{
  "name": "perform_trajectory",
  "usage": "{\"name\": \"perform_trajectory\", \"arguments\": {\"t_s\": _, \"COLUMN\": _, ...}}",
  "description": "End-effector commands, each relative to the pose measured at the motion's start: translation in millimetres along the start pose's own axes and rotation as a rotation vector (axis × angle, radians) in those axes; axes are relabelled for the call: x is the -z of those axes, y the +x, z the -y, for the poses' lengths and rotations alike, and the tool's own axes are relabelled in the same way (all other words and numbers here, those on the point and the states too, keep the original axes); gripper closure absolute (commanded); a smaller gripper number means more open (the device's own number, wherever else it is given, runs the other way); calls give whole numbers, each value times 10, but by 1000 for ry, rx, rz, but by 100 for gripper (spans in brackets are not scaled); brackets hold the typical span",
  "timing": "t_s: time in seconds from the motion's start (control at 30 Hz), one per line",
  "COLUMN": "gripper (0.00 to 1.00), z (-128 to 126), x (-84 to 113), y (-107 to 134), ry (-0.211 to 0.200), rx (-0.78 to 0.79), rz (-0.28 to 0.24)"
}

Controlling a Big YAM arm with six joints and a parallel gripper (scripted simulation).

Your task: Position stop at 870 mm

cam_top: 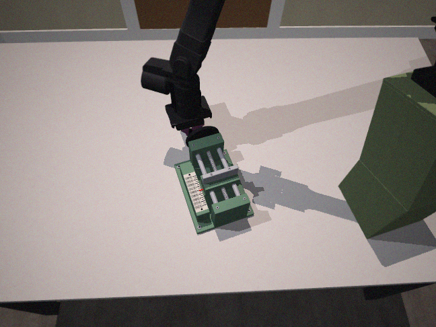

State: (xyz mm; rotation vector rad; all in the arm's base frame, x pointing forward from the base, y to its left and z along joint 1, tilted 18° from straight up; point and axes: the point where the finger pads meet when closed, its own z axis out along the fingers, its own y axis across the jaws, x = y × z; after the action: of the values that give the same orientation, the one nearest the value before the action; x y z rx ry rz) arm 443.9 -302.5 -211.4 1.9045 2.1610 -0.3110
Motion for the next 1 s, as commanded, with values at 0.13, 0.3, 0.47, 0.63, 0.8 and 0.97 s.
{"name": "perform_trajectory", "arguments": {"t_s": 0.13, "gripper": 94, "z": 153, "x": -205, "y": -35, "ry": 14, "rx": -4, "rz": 4}}
{"name": "perform_trajectory", "arguments": {"t_s": 0.3, "gripper": 94, "z": 173, "x": -222, "y": -45, "ry": 12, "rx": -5, "rz": 5}}
{"name": "perform_trajectory", "arguments": {"t_s": 0.47, "gripper": 94, "z": 288, "x": -268, "y": -10, "ry": 18, "rx": -3, "rz": 0}}
{"name": "perform_trajectory", "arguments": {"t_s": 0.63, "gripper": 94, "z": 258, "x": -271, "y": -55, "ry": 12, "rx": -5, "rz": 8}}
{"name": "perform_trajectory", "arguments": {"t_s": 0.8, "gripper": 94, "z": 330, "x": -272, "y": -11, "ry": 19, "rx": -3, "rz": 1}}
{"name": "perform_trajectory", "arguments": {"t_s": 0.97, "gripper": 94, "z": 386, "x": -260, "y": -10, "ry": 20, "rx": -2, "rz": 1}}
